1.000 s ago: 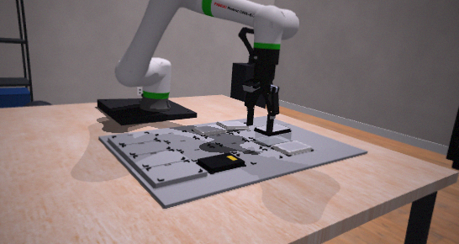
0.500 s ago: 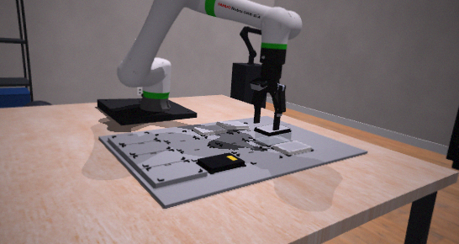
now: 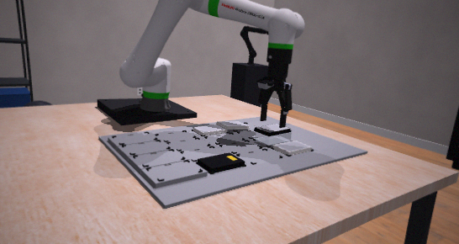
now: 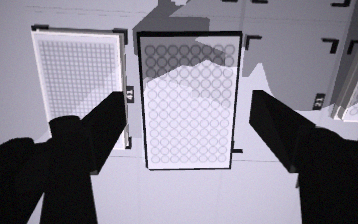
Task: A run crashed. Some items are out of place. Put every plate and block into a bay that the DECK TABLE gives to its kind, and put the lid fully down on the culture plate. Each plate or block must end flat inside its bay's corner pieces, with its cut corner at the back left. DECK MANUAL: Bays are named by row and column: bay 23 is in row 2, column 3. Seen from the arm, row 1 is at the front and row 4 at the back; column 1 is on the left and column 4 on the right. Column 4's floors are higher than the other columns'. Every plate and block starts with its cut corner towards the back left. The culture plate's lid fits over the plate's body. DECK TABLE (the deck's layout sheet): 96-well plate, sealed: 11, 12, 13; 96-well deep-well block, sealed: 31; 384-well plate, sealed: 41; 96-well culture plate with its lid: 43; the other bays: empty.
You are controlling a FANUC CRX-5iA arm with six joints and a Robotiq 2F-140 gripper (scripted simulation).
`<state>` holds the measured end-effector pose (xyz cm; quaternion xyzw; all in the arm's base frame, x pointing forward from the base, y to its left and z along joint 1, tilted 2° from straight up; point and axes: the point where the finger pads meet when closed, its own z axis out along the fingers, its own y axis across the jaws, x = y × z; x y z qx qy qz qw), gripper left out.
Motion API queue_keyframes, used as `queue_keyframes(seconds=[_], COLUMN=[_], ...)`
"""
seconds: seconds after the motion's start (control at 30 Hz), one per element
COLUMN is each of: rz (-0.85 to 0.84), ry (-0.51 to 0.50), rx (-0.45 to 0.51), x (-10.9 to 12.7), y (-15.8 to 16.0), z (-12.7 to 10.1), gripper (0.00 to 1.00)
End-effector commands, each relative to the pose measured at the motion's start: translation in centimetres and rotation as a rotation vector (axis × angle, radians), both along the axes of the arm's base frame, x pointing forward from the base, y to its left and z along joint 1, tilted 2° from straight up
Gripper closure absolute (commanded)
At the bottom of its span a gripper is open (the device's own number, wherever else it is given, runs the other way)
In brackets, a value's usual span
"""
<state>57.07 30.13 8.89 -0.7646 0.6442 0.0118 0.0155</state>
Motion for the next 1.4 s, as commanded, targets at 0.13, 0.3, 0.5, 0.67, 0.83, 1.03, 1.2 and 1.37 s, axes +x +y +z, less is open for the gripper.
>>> queue_keyframes(seconds=[0.13, 0.3, 0.5, 0.67, 0.83, 1.03, 1.2, 1.37], rz=[0.0, 0.0, 0.0, 0.0, 0.0, 0.0, 0.0, 0.0], ry=[-0.002, -0.002, -0.002, -0.002, -0.002, -0.002, -0.002, -0.002], rx=[0.001, 0.001, 0.001, 0.001, 0.0, 0.0, 0.001, 0.001], x=[-0.3, -0.3, -0.3, -0.3, -0.3, -0.3, -0.3, -0.3], y=[0.8, 0.8, 0.8, 0.8, 0.8, 0.8, 0.8, 0.8], z=[0.2, 0.0, -0.5, -0.5, -0.5, -0.5, -1.0, -1.6], gripper=[0.3, 0.3, 0.3, 0.3, 0.3, 0.3, 0.3, 0.3])
